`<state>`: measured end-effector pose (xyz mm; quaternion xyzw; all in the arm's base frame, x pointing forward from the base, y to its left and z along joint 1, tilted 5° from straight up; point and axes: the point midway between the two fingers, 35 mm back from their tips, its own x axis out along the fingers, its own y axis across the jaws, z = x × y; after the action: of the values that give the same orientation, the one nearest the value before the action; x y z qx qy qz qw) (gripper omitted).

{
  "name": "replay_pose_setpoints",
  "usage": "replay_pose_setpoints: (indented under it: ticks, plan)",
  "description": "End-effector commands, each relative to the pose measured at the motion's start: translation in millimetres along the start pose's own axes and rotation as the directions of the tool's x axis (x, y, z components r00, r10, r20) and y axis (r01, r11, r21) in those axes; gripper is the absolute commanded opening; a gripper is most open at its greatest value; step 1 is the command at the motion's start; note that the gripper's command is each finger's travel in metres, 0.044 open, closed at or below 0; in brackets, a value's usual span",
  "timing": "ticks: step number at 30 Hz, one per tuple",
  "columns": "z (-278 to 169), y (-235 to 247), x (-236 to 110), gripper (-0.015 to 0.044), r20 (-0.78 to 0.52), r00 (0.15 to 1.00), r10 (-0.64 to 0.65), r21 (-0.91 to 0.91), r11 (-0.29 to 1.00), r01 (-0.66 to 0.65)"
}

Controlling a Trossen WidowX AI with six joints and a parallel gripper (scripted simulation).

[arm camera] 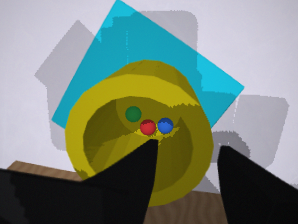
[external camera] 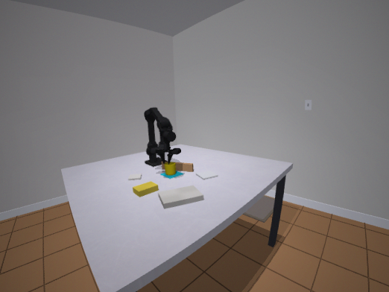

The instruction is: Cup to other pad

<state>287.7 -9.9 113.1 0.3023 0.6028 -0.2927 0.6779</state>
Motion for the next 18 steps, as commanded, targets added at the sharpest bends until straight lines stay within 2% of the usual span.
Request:
replay_pose_setpoints:
  ticks: [1,17,18]
  plan:
    - [0,0,-7,0.0146,0.001,1.000,0.005,-0.003,1.000,-0.005]
    - [1,-1,-25,0.0146,0.000,1.000,0.006,-0.005,1.000,-0.006]
    - [1,-1,-21,0.0173,0.001,1.000,0.001,0.001,1.000,-0.001]
